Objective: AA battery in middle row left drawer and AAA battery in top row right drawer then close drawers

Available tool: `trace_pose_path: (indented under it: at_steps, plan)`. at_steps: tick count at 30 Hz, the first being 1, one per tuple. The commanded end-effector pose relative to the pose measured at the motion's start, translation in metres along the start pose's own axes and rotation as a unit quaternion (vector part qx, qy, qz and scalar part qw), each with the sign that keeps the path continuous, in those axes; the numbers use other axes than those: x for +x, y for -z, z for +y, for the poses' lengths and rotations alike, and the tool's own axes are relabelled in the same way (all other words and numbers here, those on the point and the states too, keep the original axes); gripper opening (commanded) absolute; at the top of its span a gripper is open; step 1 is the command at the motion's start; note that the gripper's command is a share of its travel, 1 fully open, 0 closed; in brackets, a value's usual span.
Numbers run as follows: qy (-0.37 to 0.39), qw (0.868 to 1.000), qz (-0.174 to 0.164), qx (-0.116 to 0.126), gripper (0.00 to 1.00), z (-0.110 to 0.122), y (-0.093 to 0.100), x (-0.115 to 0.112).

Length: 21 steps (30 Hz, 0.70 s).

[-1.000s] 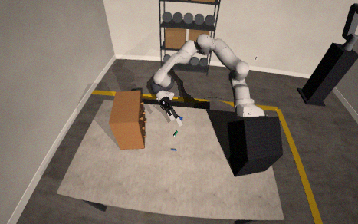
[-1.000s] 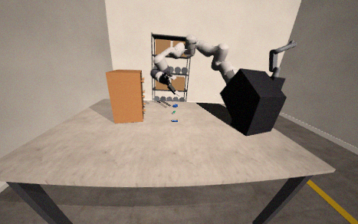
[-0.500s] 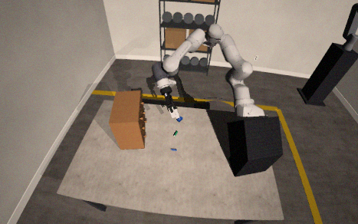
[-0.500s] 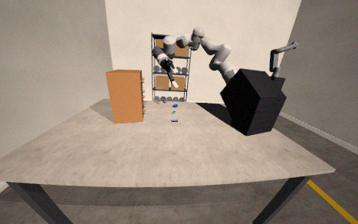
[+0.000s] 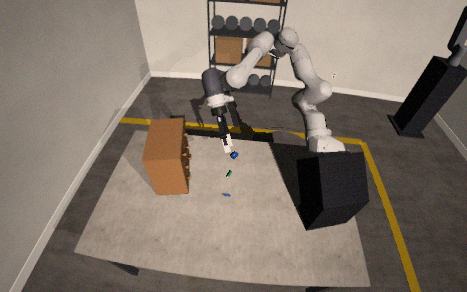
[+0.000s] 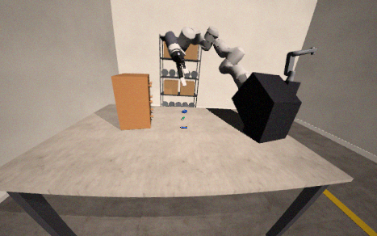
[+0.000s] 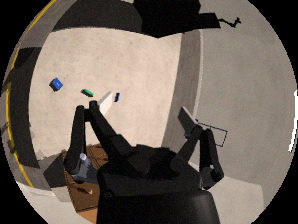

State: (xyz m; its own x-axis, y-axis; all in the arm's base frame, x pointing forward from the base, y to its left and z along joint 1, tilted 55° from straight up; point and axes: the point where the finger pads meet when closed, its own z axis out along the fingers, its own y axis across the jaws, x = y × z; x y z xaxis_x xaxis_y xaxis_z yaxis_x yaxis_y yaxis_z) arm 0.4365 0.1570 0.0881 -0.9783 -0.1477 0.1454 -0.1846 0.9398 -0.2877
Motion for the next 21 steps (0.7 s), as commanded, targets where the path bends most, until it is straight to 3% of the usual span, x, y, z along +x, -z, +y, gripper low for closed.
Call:
trace_pose_path:
  at_steps: [1,2,3,8,9,12,13,16,17,20,21]
  plan:
    - [-0.068,0.997,-0.012,0.026,1.0,-0.003,0.004,0.002]
    - [-0.068,0.997,-0.012,0.026,1.0,-0.003,0.004,0.002]
    - [-0.068,0.995,-0.034,0.064,1.0,0.002,0.013,0.005]
    - [-0.068,0.995,-0.034,0.064,1.0,0.002,0.013,0.005]
    - [-0.066,0.991,-0.054,0.103,1.0,0.007,0.022,0.01]
    - [-0.066,0.991,-0.054,0.103,1.0,0.007,0.022,0.01]
    - [-0.065,0.985,-0.075,0.14,1.0,0.013,0.031,0.014]
    - [-0.065,0.985,-0.075,0.14,1.0,0.013,0.031,0.014]
    - [-0.063,0.978,-0.093,0.174,1.0,0.018,0.039,0.017]
    - [-0.063,0.978,-0.093,0.174,1.0,0.018,0.039,0.017]
    - [-0.062,0.971,-0.11,0.205,1.0,0.023,0.046,0.021]
